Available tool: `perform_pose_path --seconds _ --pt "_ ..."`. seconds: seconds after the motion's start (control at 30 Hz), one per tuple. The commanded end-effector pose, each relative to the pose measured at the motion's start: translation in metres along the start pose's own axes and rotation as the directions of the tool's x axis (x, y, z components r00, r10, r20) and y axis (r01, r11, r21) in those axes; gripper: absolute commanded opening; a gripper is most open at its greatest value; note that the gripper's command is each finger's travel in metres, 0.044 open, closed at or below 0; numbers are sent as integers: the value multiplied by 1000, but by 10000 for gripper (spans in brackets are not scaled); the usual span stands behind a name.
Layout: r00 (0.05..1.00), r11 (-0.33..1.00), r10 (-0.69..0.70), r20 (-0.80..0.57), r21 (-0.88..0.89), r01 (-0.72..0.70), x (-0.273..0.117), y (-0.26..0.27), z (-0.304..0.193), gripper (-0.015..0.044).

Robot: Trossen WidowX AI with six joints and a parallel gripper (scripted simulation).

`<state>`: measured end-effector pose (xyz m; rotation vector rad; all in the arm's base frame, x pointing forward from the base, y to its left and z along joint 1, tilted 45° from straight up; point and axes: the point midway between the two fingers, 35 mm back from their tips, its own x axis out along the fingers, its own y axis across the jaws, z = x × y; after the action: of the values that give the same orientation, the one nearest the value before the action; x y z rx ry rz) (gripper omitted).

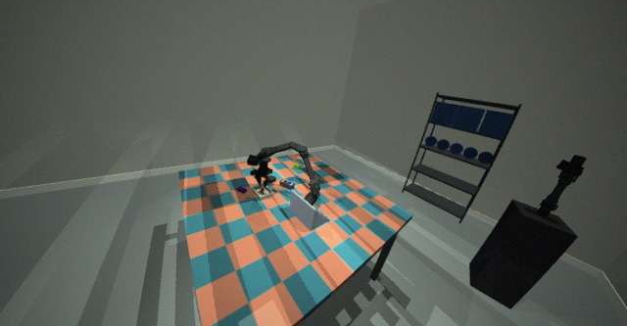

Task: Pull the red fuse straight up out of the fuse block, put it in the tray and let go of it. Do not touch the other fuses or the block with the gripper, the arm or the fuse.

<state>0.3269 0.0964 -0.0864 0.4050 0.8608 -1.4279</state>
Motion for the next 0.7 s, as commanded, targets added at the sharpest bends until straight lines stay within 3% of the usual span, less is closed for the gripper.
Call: perform_pose_path --seconds 0.0,0.07,0.23,0.67 --pt "1000 1000 0 0 0 0 0 0 0 289" --pt "1000 1000 0 0 0 0 -2 0 0 330" --pt "1000 1000 -3 6 -9 3 -37 -2 0 330" --pt "1000 1000 -1 12 -15 1 -36 -2 0 330"
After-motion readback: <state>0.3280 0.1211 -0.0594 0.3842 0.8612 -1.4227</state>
